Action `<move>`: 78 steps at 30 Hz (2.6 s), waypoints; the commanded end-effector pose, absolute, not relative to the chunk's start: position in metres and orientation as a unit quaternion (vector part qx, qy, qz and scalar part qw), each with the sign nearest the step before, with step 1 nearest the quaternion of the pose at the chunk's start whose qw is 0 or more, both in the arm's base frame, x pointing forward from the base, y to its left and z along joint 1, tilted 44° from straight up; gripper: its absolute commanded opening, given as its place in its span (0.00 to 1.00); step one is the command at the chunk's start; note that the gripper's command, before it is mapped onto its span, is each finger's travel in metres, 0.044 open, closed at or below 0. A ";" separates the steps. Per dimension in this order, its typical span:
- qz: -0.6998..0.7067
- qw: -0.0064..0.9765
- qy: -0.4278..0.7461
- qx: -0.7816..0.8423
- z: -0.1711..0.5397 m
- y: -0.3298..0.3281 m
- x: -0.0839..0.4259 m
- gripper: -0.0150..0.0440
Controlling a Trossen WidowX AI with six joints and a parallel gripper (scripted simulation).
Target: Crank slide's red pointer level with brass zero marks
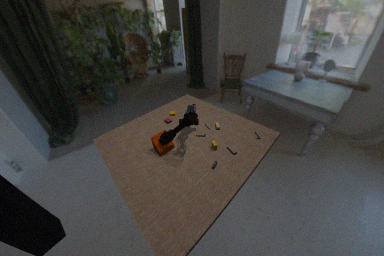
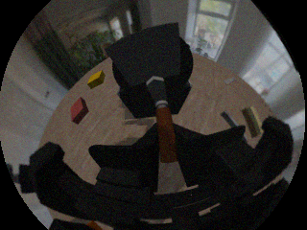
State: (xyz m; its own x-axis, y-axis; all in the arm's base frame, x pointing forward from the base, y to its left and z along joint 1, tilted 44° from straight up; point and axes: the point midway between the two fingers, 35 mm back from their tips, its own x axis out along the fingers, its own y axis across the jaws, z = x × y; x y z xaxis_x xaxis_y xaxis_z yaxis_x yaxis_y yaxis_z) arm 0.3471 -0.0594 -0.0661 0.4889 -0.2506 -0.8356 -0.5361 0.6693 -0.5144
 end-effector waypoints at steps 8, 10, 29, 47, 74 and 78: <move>0.093 0.767 0.497 -0.396 -0.066 -0.059 0.347 0.25; 0.093 0.767 0.497 -0.396 -0.066 -0.059 0.347 0.30; 0.093 0.767 0.497 -0.396 -0.060 -0.054 0.349 1.00; 0.099 0.766 0.499 -0.393 0.013 0.021 0.368 1.00; -0.010 0.775 0.493 -0.395 0.014 0.088 0.449 1.00; -0.034 0.778 0.488 -0.395 0.002 0.097 0.464 1.00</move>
